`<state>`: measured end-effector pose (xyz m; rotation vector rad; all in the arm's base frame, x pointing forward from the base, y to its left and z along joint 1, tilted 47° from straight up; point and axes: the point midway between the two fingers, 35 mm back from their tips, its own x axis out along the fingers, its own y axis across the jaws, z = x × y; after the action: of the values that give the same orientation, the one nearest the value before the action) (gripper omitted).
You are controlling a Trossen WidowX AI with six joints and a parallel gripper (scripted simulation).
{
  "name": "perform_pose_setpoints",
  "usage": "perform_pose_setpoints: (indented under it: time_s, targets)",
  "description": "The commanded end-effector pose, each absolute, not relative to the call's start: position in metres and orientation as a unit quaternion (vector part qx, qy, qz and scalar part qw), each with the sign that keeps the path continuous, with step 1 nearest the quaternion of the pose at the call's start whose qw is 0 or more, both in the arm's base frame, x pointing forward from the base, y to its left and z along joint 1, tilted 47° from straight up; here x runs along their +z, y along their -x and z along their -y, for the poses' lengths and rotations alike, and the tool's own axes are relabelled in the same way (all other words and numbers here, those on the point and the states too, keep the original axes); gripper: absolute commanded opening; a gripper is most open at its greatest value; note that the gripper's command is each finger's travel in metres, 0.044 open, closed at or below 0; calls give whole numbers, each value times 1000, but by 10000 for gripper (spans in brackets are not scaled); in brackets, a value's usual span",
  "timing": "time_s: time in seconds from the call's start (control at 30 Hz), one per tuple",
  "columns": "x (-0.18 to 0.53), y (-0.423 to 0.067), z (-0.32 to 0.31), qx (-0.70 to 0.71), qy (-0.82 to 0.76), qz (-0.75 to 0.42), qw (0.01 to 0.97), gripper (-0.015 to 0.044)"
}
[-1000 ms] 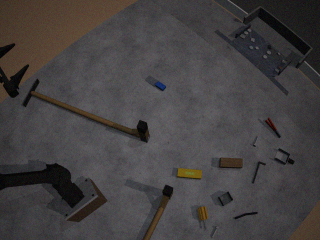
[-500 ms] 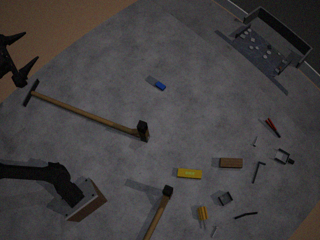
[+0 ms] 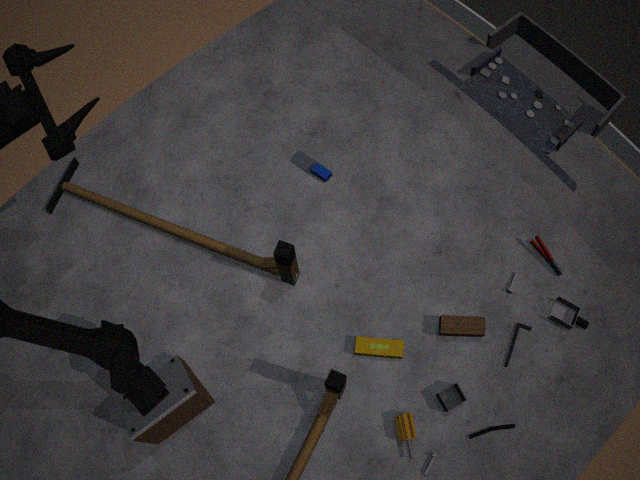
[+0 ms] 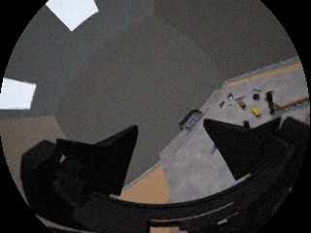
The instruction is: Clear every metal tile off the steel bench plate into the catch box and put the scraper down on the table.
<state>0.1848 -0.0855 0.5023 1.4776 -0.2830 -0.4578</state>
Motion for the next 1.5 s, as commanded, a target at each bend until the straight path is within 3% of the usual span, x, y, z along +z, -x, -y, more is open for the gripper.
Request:
perform_pose_setpoints:
  time_s: [0.0,0.77,1.47]
  targets:
    - [503,-193,99,-222,-679,145,685,440]
    - [489,-217,192,-310,-730,250,555,440]
    - [465,-202,293,-361,-750,361,420,440]
